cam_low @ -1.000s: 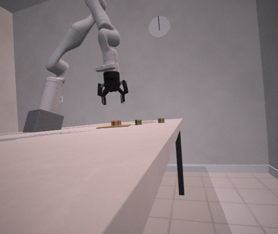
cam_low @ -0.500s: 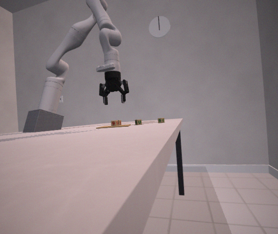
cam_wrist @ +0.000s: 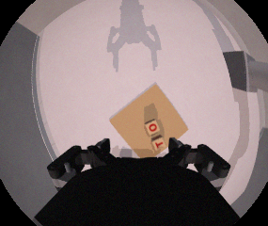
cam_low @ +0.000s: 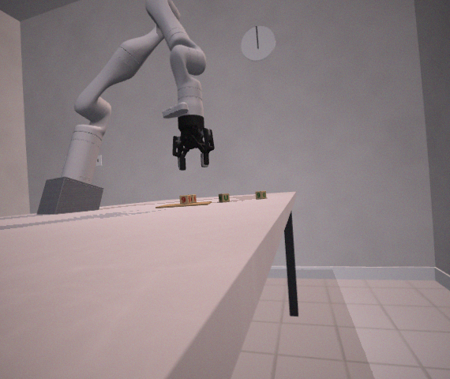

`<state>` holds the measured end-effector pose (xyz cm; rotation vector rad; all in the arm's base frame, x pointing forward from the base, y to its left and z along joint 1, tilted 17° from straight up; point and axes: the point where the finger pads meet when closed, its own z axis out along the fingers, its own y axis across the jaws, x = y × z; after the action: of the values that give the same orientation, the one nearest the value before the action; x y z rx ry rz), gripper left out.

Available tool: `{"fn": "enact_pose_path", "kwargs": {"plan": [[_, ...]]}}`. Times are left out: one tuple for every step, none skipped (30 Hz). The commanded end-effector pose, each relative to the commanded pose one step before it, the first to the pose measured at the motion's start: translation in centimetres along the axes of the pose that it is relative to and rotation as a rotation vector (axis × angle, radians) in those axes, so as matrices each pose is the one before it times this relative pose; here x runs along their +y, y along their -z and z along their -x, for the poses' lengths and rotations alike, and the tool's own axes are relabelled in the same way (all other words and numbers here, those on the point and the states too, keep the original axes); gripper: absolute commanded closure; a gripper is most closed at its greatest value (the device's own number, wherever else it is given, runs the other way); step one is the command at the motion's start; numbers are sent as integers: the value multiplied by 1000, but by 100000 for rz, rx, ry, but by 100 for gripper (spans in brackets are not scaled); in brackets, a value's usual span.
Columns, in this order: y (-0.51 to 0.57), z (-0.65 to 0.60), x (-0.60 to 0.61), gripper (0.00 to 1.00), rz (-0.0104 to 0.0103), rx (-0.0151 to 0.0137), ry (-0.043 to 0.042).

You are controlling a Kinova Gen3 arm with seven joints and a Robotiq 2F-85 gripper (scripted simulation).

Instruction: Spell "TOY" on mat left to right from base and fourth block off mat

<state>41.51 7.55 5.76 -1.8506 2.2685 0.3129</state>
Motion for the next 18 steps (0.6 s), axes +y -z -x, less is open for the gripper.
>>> {"fn": "enact_pose_path", "kwargs": {"plan": [[-356, 851, -609, 0, 583, 820, -5096], [-41, 202, -238, 0, 98, 138, -3396], [-40, 222, -236, 0, 90, 138, -3485], [-39, 242, -233, 0, 81, 137, -3569], [-38, 263, -227, 0, 72, 135, -3645], [-36, 284, -220, 0, 63, 132, -3715], [-34, 305, -210, 0, 53, 127, -3778], [-32, 326, -199, 0, 43, 121, -3834], [-30, 346, -185, 0, 33, 113, -3882], [-27, 366, -169, 0, 24, 104, -3923], [-25, 384, -152, 0, 15, 94, -3957], [0, 0, 0, 0, 0, 0, 0], [0, 0, 0, 0, 0, 0, 0], [-22, 402, -132, 0, 7, 82, -3983], [-19, 418, -111, 0, 0, 70, -4001], [-16, 433, -88, 0, -7, 56, -4012], [-12, 445, -63, 0, -12, 42, -4015], [-9, 456, -37, 0, -16, 27, -4011]]}}
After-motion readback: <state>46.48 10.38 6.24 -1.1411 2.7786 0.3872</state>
